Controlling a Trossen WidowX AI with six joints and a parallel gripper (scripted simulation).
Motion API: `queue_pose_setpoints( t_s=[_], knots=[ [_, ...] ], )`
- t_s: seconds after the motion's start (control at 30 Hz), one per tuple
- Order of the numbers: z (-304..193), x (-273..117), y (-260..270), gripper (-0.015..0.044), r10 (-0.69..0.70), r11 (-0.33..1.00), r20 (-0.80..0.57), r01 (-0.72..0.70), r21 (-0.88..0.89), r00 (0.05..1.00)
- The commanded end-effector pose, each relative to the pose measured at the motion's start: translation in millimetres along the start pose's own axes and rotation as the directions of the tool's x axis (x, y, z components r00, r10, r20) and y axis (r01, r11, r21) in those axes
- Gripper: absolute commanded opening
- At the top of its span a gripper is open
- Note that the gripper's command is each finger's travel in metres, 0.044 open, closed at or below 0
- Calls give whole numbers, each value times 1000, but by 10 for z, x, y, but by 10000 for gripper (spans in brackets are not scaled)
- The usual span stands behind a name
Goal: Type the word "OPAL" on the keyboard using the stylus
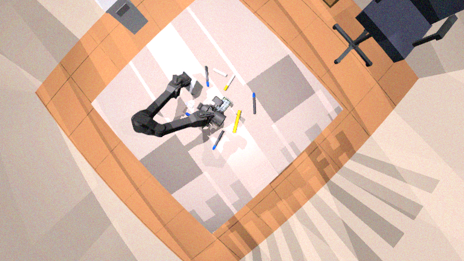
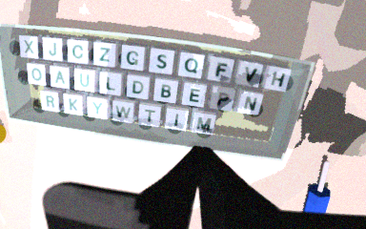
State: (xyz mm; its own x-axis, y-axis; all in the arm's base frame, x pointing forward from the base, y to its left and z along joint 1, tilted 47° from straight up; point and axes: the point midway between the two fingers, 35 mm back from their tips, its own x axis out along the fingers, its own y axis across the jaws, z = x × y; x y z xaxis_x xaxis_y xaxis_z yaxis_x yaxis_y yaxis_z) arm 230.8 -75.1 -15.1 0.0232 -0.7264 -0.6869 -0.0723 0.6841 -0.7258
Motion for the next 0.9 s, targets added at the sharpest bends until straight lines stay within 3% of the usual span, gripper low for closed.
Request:
queue_pose_setpoints(
  t_s=[0.0,0.2,0.43,0.87],
  knots=[
    [-34,4,31,0,3,1000,1,-3,8,1000],
    [-30,3,49,0,3,1000,1,-3,8,1000],
    [-25,-4,709,0,7,1000,2,-7,8,1000],
    [-27,-3,727,0,6,1000,2,-6,8,1000]
  ],
)
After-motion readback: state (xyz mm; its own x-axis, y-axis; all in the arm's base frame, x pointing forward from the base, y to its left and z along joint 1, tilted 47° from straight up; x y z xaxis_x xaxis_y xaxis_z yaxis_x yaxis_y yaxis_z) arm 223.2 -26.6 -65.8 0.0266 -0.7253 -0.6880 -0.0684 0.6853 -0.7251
